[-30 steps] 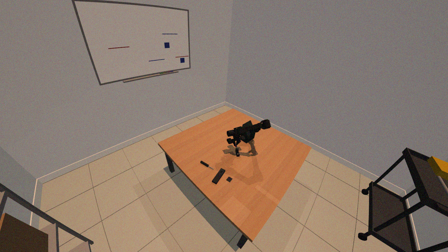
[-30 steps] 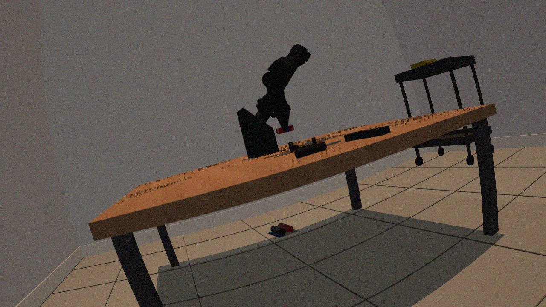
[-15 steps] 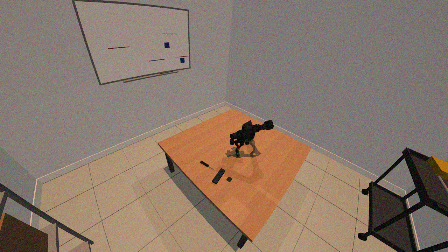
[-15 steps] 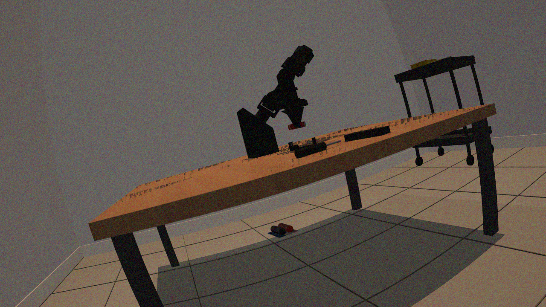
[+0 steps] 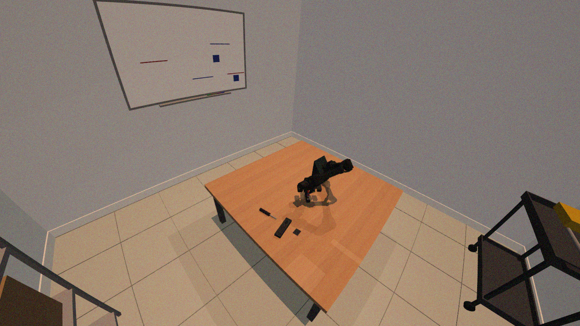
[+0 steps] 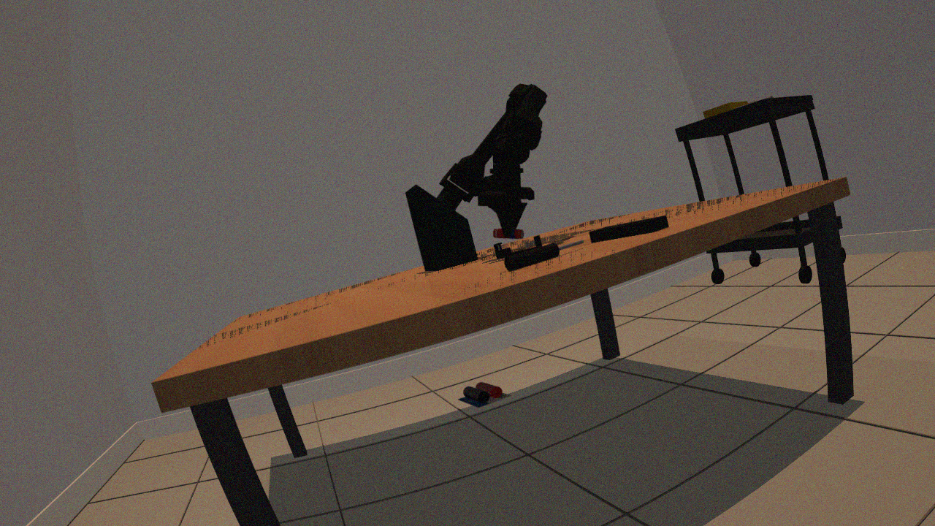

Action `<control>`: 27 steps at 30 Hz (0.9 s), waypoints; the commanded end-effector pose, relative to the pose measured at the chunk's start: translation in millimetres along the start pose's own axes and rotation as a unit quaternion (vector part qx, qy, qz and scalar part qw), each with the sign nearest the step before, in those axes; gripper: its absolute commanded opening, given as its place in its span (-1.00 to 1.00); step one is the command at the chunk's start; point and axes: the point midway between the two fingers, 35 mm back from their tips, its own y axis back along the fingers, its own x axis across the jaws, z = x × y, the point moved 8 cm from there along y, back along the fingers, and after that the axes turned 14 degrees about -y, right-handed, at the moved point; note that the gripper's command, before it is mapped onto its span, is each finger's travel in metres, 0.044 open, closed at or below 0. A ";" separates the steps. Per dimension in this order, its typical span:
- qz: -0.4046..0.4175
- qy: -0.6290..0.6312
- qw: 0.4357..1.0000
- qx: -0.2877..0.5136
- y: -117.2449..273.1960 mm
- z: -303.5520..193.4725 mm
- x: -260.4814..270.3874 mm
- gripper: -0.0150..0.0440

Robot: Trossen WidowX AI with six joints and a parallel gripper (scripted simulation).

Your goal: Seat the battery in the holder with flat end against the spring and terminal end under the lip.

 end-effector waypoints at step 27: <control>0.028 -0.006 0.992 -0.123 -15.6 -32.6 -5.3 -0.29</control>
